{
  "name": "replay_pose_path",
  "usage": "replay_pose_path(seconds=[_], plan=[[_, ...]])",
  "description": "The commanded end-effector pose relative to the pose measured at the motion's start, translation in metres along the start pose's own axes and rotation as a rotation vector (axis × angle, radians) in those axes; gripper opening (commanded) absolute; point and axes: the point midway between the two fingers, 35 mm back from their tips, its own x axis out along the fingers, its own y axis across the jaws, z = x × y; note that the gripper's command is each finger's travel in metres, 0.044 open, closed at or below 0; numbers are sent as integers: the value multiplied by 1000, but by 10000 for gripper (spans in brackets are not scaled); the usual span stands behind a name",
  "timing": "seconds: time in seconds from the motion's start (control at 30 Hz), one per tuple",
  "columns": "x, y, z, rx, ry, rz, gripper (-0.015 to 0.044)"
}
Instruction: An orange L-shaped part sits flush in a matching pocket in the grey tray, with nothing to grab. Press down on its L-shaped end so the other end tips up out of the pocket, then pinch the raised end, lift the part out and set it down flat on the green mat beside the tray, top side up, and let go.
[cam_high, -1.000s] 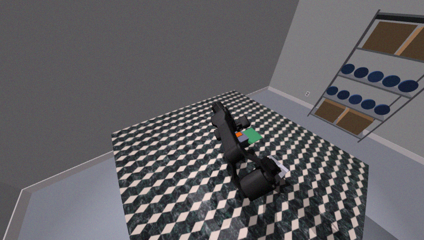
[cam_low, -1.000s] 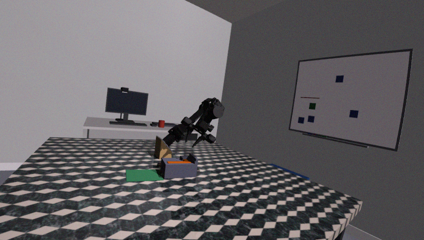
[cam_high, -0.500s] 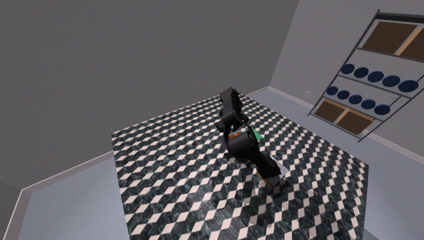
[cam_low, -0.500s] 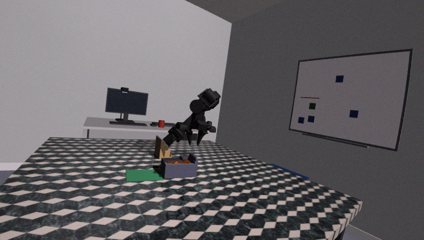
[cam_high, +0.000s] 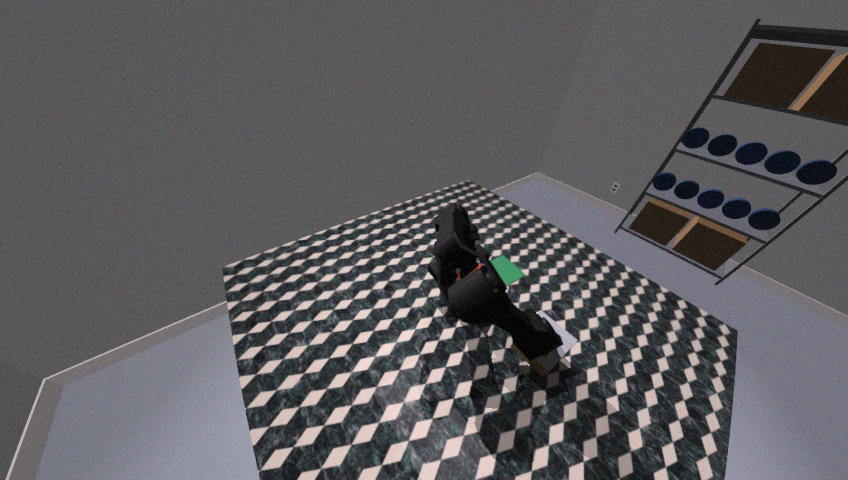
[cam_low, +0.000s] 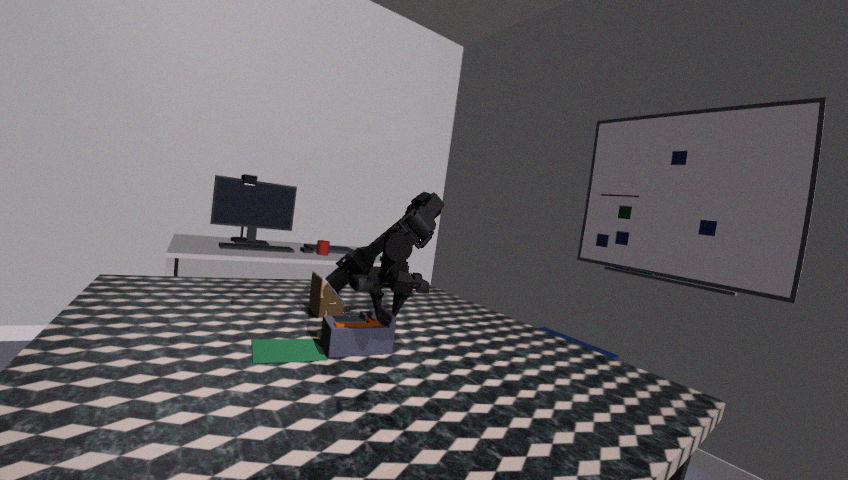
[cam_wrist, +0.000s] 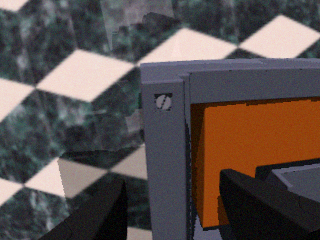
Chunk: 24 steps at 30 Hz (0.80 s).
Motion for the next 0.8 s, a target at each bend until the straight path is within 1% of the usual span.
replay_pose_path(seconds=[0.0,0.77], plan=[[3,-1,0,10,-10,5,180],[38,0,1,9,-11,7,180]])
